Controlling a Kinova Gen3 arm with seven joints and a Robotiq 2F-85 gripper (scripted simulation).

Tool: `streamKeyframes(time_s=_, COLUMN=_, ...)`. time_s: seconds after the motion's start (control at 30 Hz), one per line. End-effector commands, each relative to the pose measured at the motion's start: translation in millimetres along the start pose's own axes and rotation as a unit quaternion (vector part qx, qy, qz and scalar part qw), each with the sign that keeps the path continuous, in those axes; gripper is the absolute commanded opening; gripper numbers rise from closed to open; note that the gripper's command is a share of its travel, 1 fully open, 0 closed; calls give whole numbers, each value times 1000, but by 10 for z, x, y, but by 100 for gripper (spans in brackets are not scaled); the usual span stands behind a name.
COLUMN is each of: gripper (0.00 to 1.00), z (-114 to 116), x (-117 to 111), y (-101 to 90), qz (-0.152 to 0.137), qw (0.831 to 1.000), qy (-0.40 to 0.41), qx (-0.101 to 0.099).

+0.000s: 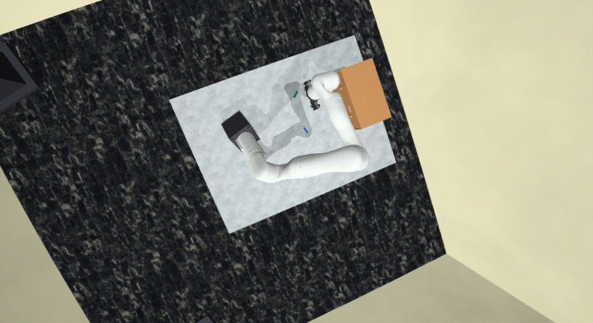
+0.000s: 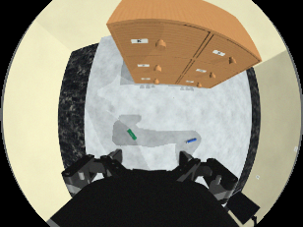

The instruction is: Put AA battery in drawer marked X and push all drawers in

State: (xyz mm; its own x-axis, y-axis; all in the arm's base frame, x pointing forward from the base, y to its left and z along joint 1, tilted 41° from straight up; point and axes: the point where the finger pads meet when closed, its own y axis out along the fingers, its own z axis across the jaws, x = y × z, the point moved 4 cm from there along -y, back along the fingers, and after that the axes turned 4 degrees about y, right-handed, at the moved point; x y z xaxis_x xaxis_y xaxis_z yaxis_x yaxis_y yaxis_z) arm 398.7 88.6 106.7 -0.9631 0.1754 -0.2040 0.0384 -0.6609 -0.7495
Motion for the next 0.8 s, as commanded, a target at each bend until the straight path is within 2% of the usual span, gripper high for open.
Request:
streamKeyframes(time_s=0.0, gripper=100, z=70, x=34, y=-100, qz=5, qw=1000, qy=1, qx=-4)
streamKeyframes(time_s=0.5, gripper=100, z=125, x=91, y=-146, qz=7, qw=1000, qy=1, qx=-4)
streamKeyframes(time_s=0.77, gripper=100, z=124, x=77, y=-104, qz=33, qw=999, qy=1, qx=-6)
